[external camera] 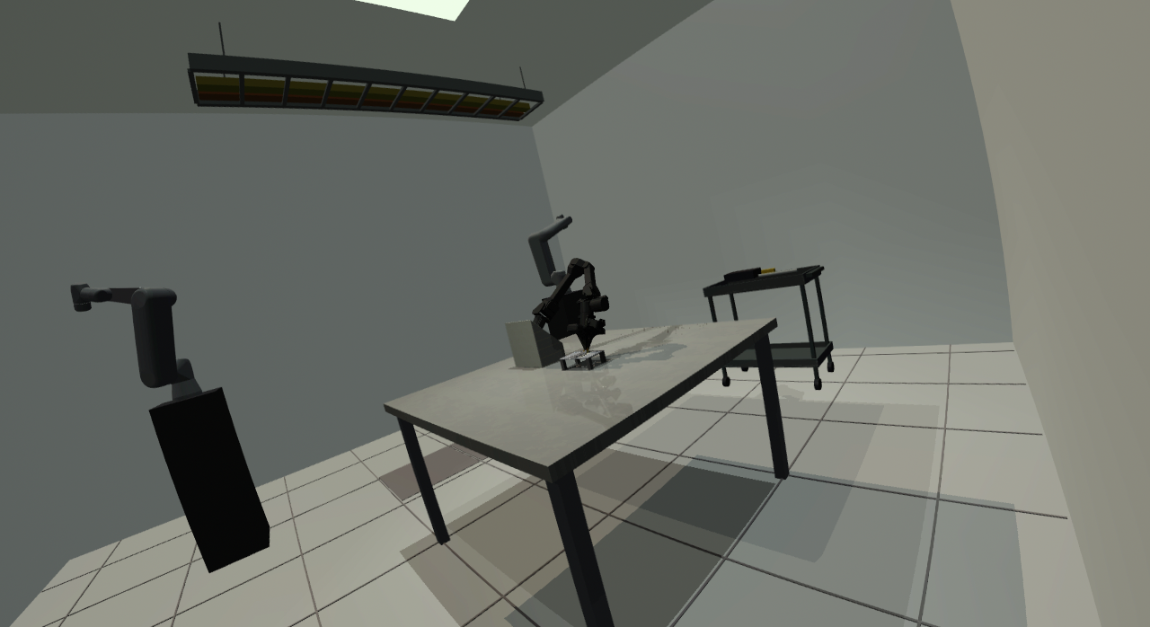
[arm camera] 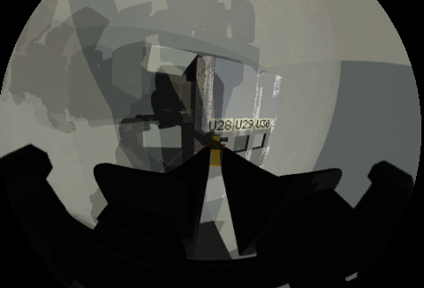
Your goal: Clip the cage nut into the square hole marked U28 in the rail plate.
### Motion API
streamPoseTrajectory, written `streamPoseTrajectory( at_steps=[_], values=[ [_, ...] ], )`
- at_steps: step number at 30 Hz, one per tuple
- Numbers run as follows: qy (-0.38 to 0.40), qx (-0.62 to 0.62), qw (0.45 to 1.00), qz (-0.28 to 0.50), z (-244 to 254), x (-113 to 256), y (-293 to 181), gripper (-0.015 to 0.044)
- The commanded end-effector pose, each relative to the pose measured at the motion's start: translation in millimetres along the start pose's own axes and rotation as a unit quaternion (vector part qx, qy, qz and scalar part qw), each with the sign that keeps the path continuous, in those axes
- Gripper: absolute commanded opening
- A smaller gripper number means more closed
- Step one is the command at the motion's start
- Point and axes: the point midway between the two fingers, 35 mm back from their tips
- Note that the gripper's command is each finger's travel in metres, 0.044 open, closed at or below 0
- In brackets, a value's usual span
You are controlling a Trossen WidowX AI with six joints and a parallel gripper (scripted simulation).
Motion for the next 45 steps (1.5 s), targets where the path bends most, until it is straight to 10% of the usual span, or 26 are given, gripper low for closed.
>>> streamPoseTrajectory(
  at_steps=[1,45],
  values=[
    [0.007,0.002,1.0,-0.001,-0.2,0.1,0.5,0.0025],
    [0.06,0.003,0.998,-0.004,-4.8,-0.7,-0.4,0.0025]
  ],
)
Point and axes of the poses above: the point midway between the two fingers, 35 mm back from their tips, its own x axis back along the fingers, its own z axis across the jaws, y = z × x, and after that the axes turned 3 degrees about x, right-handed
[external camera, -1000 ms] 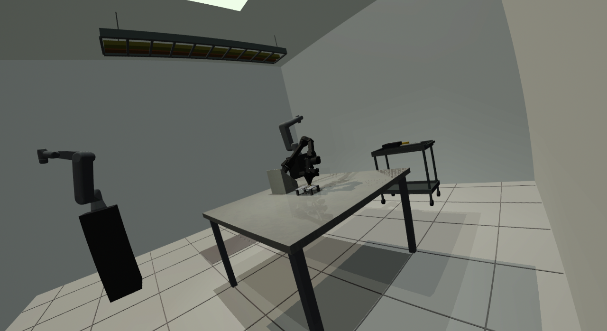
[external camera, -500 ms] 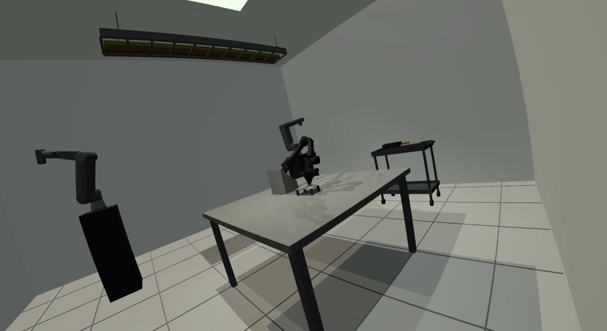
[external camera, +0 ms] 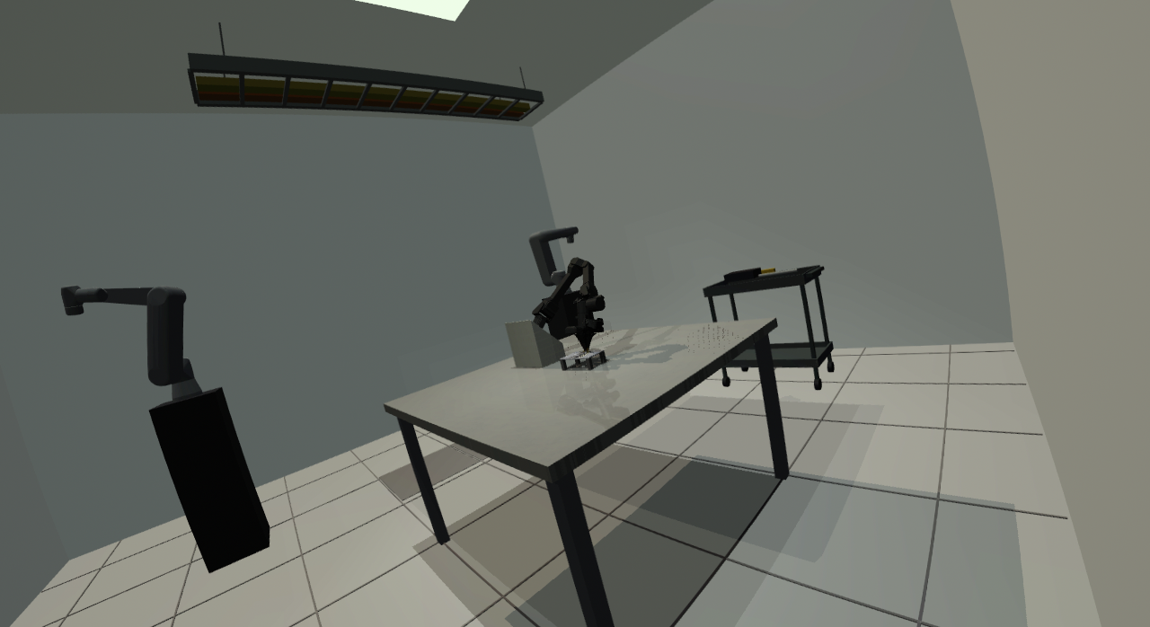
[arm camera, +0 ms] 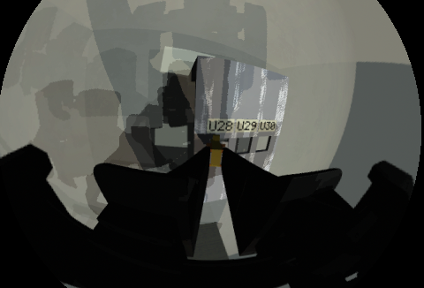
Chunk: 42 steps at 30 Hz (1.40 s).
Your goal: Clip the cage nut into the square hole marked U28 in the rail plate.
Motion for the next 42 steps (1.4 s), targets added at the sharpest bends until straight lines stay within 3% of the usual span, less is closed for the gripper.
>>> streamPoseTrajectory(
  at_steps=[1,42],
  values=[
    [0.006,0.001,1.0,0.0,-0.1,0.1,-0.3,0.0025],
    [0.051,0.002,0.999,-0.002,-3.8,-1.5,-0.6,0.0025]
  ],
)
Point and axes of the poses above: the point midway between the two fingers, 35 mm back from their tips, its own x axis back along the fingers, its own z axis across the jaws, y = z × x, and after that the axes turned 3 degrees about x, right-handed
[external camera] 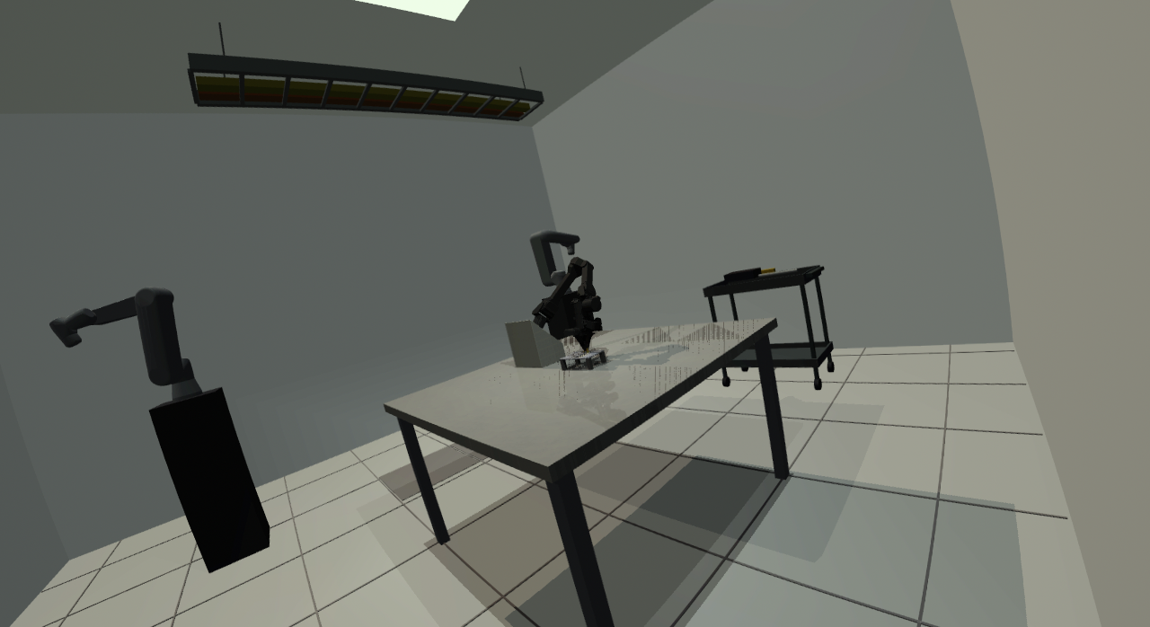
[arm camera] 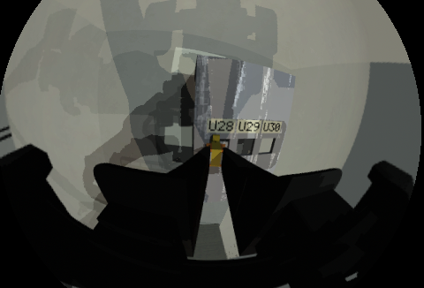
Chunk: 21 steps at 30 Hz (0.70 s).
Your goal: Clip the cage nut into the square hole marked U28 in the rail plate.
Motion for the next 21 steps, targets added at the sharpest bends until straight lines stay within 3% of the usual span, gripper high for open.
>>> streamPoseTrajectory(
  at_steps=[1,21],
  values=[
    [0.005,0.001,1.0,0.0,0.2,0.1,0.0,0.0025],
    [0.005,0.001,1.0,0.0,0.3,-0.6,-0.1,0.0025]
  ],
)
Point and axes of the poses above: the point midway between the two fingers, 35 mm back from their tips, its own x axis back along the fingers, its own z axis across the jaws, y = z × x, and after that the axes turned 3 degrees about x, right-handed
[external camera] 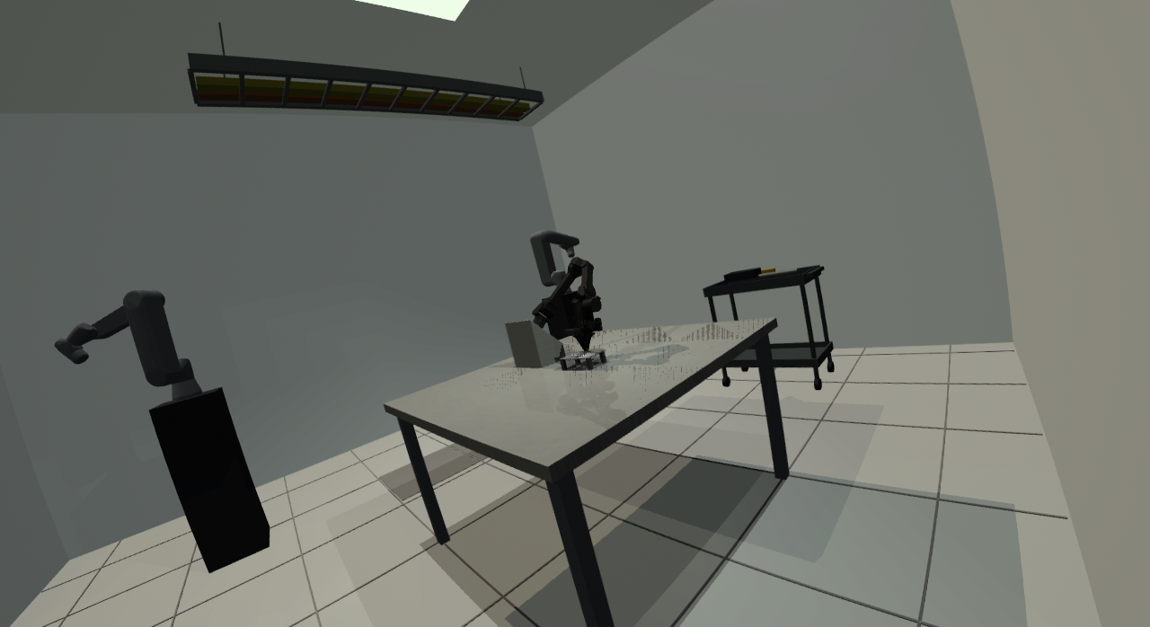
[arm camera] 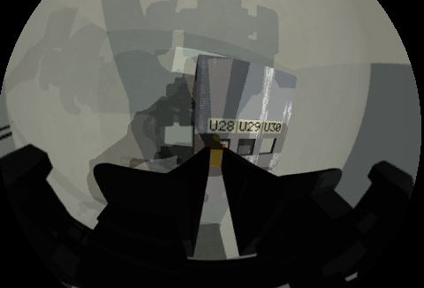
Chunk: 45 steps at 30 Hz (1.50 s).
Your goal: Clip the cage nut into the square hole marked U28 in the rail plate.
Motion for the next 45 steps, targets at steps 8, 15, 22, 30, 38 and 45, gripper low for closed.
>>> streamPoseTrajectory(
  at_steps=[8,15,22,30,38,45],
  values=[
    [0.017,-0.001,1.0,-0.001,-1.6,-0.7,0.3,0.0025],
    [0.029,-0.001,1.0,-0.002,-2.7,-1.0,0.3,0.0025],
    [0.038,-0.001,0.999,-0.003,-3.4,-1.0,0.2,0.0025],
    [0.047,-0.001,0.999,-0.003,-3.8,-0.8,0.0,0.0025],
    [0.05,-0.001,0.999,-0.004,-3.8,-0.6,0.0,0.0025],
    [0.056,-0.001,0.998,-0.004,-4.4,-0.7,0.0,0.0025]
  ],
)
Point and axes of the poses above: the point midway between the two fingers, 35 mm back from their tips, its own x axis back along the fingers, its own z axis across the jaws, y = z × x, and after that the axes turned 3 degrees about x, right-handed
